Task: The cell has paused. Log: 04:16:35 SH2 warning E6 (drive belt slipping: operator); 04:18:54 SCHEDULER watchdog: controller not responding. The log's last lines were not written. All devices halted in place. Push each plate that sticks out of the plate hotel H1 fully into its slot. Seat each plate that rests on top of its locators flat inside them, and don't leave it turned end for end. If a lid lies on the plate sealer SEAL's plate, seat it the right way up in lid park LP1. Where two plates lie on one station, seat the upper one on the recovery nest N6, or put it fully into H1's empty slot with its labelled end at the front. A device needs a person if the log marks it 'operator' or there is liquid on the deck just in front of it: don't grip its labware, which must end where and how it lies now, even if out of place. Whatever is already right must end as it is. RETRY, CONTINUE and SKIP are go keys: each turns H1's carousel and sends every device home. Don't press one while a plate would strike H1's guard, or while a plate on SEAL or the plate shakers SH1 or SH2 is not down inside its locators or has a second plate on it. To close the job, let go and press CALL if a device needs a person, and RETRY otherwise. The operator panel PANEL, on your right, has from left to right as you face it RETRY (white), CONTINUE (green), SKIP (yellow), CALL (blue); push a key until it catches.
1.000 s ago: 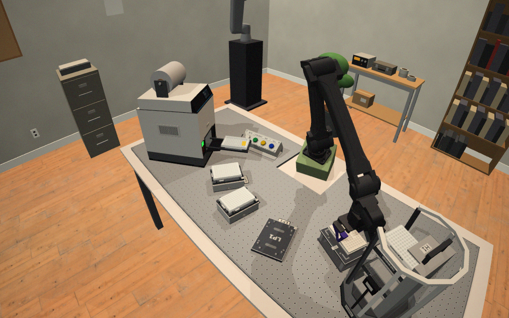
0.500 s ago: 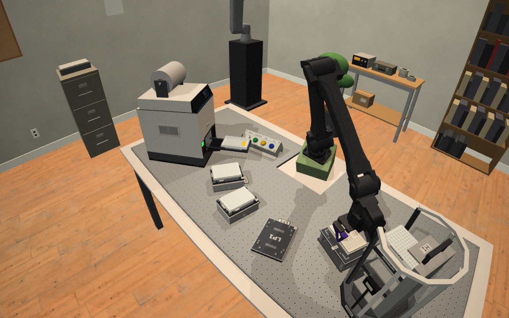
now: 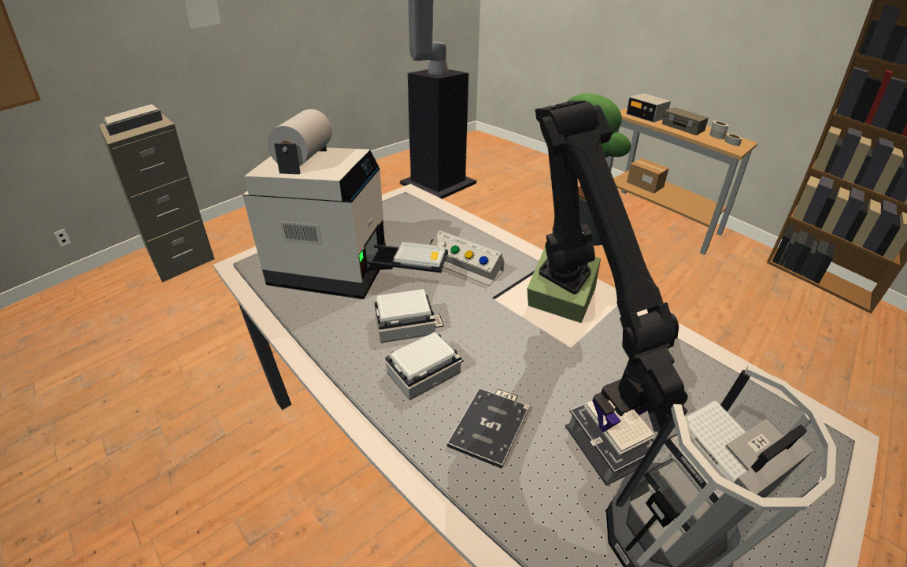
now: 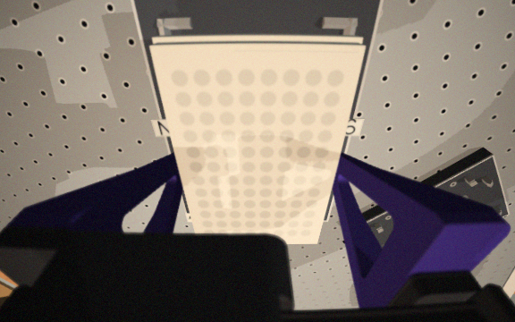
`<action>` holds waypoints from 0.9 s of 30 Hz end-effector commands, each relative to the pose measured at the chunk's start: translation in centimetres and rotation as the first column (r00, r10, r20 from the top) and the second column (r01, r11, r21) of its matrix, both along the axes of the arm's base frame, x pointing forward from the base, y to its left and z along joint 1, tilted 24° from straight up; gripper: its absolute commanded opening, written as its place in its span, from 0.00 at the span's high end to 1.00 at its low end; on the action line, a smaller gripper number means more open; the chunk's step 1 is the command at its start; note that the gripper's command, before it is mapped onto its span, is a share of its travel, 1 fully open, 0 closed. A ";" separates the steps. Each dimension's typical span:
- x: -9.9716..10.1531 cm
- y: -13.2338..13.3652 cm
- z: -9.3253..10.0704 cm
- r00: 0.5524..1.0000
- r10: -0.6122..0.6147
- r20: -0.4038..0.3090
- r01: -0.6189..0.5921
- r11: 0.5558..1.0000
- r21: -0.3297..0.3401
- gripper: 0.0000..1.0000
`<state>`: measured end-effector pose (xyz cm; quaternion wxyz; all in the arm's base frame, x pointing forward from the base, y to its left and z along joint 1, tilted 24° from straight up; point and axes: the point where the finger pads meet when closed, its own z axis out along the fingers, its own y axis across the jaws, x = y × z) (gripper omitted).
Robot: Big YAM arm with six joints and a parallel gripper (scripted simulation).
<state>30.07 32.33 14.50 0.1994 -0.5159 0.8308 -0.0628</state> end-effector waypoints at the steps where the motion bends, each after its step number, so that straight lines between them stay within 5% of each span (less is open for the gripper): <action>1: 0.5 -0.3 -0.2 1.000 -0.002 0.006 0.002 1.000 0.005 0.16; 27: 0.6 -0.2 -0.7 1.000 -0.003 -0.001 0.003 1.000 -0.003 0.16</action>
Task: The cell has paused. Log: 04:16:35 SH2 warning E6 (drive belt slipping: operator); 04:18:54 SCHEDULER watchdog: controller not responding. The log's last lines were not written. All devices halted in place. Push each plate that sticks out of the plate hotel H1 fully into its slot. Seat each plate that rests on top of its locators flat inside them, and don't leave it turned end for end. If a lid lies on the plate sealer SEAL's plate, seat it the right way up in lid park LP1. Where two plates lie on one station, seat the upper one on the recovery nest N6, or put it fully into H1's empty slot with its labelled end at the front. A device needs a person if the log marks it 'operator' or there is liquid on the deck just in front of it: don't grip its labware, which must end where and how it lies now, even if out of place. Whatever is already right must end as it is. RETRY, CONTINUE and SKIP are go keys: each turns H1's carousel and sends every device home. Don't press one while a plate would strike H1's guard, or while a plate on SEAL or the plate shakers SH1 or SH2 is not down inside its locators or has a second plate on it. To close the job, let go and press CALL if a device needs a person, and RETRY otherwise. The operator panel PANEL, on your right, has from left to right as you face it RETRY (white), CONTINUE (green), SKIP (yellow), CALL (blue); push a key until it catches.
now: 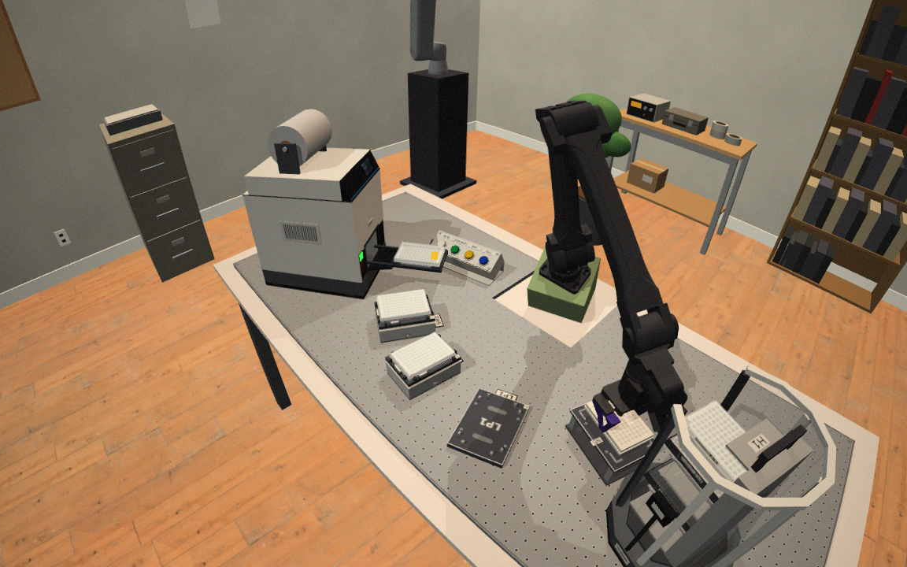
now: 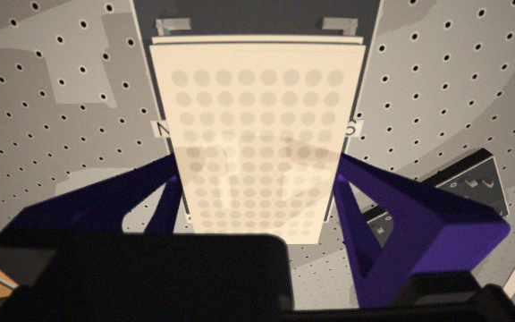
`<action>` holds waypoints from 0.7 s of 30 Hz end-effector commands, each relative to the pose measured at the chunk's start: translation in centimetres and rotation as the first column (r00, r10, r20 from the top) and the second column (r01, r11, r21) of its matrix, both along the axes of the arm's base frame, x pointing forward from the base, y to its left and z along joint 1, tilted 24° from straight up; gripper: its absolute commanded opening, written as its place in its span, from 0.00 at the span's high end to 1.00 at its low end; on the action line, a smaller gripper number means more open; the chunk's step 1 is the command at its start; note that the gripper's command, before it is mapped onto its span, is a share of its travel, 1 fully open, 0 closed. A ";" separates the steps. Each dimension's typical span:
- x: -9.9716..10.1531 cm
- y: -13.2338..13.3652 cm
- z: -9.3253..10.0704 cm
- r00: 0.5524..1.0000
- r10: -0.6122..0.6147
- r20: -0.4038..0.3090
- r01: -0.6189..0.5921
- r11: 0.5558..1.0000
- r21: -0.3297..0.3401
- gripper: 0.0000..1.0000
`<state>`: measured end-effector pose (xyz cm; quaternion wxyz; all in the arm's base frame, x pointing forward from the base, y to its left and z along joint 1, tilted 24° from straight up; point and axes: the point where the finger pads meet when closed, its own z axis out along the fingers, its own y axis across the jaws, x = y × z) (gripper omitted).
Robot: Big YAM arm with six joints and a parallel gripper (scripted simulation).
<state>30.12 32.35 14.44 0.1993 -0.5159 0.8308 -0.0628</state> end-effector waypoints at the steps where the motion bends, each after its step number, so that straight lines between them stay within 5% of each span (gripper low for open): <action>1: 0.6 -0.3 -0.6 1.000 -0.003 0.001 0.003 1.000 -0.001 0.16; 21: 0.6 -0.3 -1.0 1.000 -0.002 0.000 0.002 1.000 -0.003 0.16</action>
